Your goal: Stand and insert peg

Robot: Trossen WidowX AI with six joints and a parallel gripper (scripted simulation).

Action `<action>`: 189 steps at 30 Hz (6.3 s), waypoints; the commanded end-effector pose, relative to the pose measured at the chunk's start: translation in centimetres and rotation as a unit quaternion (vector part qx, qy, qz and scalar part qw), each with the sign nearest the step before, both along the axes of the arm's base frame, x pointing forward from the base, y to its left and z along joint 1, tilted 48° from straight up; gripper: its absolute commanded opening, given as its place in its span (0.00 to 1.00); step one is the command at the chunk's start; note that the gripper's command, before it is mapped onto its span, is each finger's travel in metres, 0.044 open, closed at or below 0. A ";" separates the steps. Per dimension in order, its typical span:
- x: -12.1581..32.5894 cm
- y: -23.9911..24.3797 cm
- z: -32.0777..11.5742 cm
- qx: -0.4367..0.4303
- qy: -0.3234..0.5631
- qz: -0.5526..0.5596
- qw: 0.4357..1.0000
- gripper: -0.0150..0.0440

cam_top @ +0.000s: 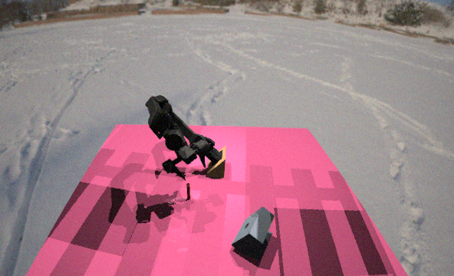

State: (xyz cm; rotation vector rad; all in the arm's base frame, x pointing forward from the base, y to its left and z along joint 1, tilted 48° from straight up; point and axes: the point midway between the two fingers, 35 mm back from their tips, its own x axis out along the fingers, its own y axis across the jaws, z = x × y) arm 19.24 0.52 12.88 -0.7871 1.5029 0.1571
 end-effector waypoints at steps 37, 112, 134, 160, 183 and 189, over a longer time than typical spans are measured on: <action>2.4 -0.5 1.0 -0.206 -0.079 -0.183 0.958 1.00; 2.4 -1.4 0.2 -0.030 -0.506 -0.757 0.413 1.00; 2.4 -1.6 0.0 0.035 -0.559 -0.814 0.153 1.00; 2.6 -3.1 -1.4 0.060 -0.566 -0.821 0.049 1.00; 2.7 -5.9 -3.9 0.060 -0.568 -0.819 0.049 1.00; 2.6 -6.4 -4.3 0.060 -0.569 -0.819 0.049 1.00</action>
